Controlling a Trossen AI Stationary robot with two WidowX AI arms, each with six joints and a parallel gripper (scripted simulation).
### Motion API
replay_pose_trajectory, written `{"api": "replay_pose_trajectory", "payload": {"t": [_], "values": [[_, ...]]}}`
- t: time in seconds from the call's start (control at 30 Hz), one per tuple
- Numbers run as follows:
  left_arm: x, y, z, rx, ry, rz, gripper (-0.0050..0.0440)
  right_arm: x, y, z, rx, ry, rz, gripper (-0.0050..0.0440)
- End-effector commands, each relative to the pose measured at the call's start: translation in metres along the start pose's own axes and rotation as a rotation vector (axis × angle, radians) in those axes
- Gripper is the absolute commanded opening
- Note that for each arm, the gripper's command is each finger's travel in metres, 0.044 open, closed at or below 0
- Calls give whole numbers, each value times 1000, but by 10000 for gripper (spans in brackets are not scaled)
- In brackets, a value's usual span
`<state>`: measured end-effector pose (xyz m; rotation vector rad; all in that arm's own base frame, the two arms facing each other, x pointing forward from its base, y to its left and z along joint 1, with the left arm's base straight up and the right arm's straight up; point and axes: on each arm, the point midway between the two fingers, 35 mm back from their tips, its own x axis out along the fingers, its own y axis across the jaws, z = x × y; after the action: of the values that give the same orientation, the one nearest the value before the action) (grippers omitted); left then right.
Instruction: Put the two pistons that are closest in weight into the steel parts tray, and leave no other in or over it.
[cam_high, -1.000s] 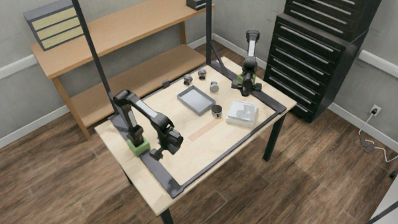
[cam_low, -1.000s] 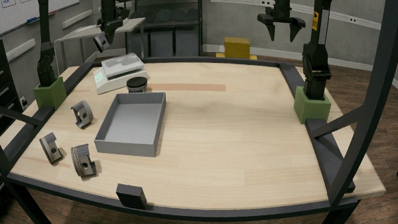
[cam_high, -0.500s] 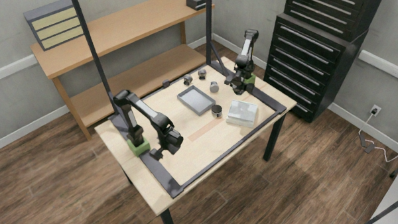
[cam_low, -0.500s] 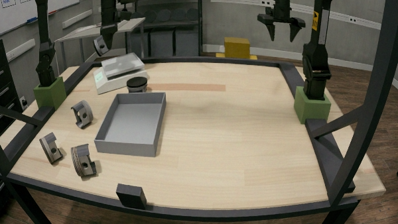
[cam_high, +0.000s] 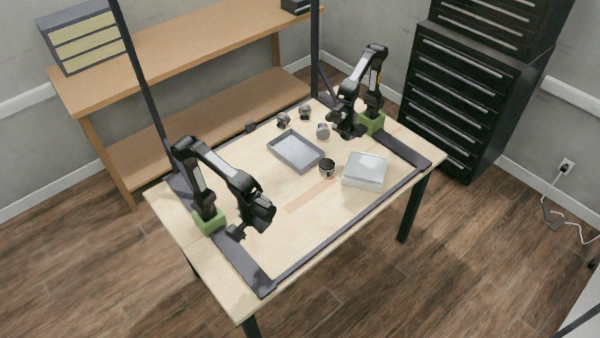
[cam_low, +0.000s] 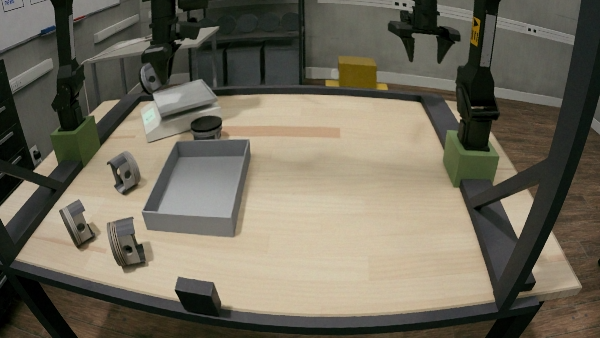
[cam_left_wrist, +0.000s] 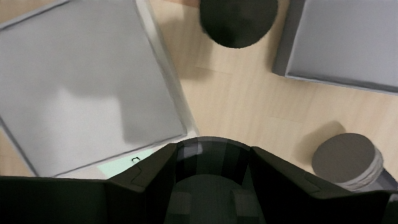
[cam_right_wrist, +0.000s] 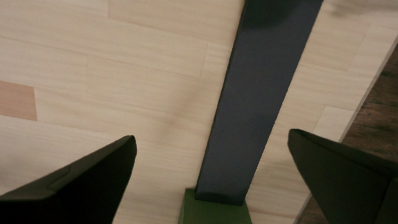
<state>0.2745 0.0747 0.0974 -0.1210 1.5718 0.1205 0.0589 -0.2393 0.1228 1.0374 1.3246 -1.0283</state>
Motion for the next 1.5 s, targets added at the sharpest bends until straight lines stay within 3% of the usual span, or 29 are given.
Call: {"api": "replay_pose_trajectory", "payload": {"t": [0.0,0.13,0.87,1.47], "values": [[-7,-21,12,4,-35,4,158,-9,1,5,-6,-33,3,400],[-6,-31,15,4,-35,3,158,-9,1,5,-6,-33,3,400],[-5,-30,14,-370,308,-204,158,-9,1,5,-6,-33,3,400],[25,-35,6,-364,321,-201,158,-9,1,5,-6,-33,3,400]]}}
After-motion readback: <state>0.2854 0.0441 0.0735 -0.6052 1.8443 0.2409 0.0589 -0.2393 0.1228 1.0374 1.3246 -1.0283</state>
